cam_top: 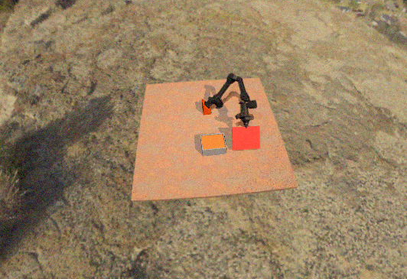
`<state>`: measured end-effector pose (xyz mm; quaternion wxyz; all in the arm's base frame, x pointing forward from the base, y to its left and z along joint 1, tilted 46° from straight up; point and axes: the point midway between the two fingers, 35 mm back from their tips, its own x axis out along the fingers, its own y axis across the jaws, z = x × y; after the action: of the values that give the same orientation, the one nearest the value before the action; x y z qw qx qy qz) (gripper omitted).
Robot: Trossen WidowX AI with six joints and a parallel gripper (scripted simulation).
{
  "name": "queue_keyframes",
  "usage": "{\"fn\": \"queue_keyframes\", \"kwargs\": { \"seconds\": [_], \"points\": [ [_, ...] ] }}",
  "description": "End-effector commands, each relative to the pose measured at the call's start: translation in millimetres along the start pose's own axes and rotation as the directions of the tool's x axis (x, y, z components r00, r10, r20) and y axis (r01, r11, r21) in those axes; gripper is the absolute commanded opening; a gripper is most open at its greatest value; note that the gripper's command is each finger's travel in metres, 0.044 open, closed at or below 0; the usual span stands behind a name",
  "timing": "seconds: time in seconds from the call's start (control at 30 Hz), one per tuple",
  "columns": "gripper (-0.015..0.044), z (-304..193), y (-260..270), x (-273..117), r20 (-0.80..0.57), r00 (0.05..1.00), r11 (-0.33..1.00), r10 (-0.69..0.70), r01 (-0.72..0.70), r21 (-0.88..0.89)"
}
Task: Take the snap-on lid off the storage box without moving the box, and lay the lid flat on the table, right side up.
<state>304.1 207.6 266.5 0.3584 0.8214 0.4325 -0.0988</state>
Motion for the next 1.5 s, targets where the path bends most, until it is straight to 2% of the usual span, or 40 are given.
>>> {"fn": "queue_keyframes", "kwargs": {
  "seconds": [0.0, 1.47],
  "points": [
    [0.0000, -1, 1, 0, -0.002, 1.000, 1.000, 0.017, -0.017, 0.003],
    [0.0000, -2, -25, 22, -0.004, 1.000, 1.000, 0.017, -0.017, 0.004]
  ]
}}
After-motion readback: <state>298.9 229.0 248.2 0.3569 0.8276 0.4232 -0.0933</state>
